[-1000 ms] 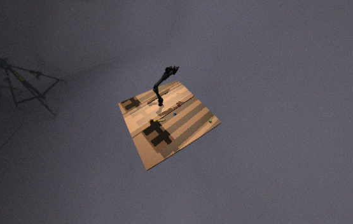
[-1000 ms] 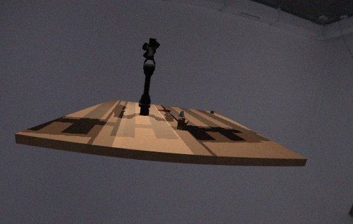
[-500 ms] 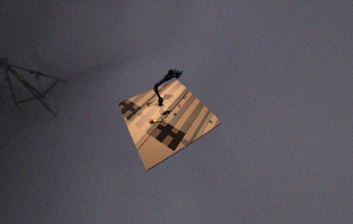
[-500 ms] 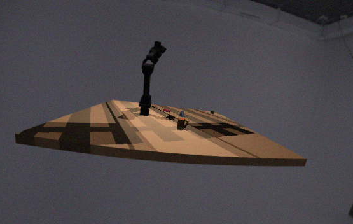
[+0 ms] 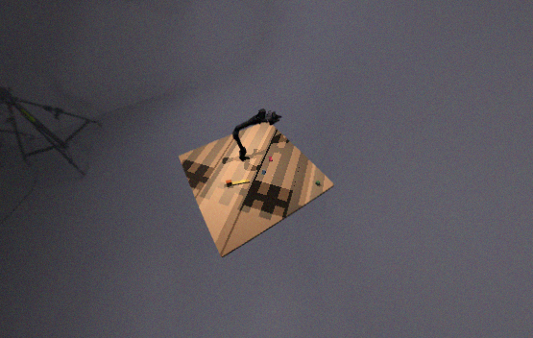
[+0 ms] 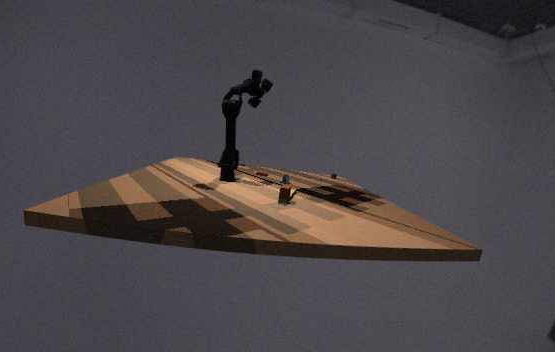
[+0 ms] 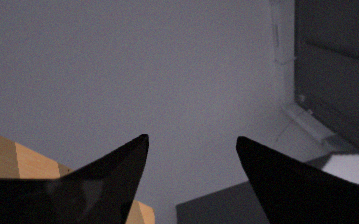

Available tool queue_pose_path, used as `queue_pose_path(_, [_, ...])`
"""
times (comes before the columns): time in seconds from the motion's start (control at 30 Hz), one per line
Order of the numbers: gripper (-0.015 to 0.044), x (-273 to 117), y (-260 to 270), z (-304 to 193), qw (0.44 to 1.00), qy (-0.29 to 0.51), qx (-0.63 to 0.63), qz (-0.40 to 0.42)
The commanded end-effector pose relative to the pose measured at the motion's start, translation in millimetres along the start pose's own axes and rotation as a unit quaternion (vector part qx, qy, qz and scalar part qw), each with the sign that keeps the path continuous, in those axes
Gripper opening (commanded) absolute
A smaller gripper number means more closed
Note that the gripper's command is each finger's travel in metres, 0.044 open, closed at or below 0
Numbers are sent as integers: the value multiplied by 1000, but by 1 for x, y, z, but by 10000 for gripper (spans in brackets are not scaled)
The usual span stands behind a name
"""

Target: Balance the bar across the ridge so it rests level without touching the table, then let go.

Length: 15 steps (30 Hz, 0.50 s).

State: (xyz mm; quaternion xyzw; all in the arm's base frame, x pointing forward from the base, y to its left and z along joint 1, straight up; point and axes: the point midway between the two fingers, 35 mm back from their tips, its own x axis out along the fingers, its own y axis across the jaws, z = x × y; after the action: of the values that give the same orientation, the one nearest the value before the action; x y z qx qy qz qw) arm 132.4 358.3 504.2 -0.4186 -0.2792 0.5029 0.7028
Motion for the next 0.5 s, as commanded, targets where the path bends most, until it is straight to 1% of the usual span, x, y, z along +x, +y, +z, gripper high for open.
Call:
queue_pose_path(0.0, [315, 8, 1, -32, 999, 42, -2, 8])
queue_pose_path(0.47, [315, 8, -4, -127, 985, 169, -22, 30])
